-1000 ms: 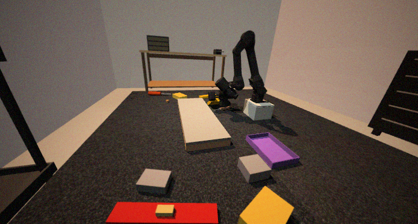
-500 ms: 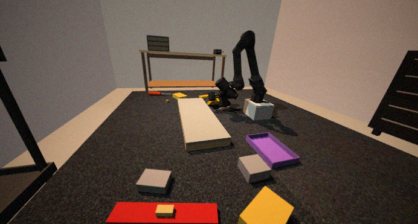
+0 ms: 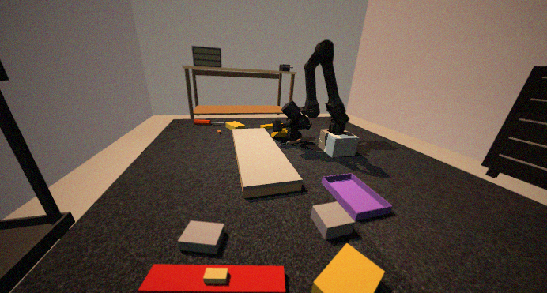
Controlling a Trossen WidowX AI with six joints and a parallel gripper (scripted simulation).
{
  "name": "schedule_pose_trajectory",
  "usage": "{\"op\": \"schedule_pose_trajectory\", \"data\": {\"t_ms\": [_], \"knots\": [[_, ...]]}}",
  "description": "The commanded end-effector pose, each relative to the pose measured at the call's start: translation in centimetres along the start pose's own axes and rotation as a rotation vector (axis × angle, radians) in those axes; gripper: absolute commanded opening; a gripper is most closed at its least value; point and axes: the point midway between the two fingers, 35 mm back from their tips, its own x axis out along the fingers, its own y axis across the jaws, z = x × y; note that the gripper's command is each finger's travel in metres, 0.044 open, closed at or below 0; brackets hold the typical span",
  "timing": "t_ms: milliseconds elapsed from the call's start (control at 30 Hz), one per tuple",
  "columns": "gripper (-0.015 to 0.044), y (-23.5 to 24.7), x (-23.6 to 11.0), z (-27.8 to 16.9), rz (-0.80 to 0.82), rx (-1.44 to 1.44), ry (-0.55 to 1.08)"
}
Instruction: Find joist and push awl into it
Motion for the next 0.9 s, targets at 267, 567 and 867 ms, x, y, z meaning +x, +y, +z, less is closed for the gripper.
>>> {"op": "schedule_pose_trajectory", "data": {"t_ms": [267, 567, 867], "knots": [[0.0378, -0.07, -0.18, 0.45, -0.006, -0.003, -0.014], [0.0378, -0.07, -0.22, 0.48, -0.007, -0.003, -0.014], [0.0378, -0.07, -0.22, 0.48, -0.007, -0.003, -0.014]]}}
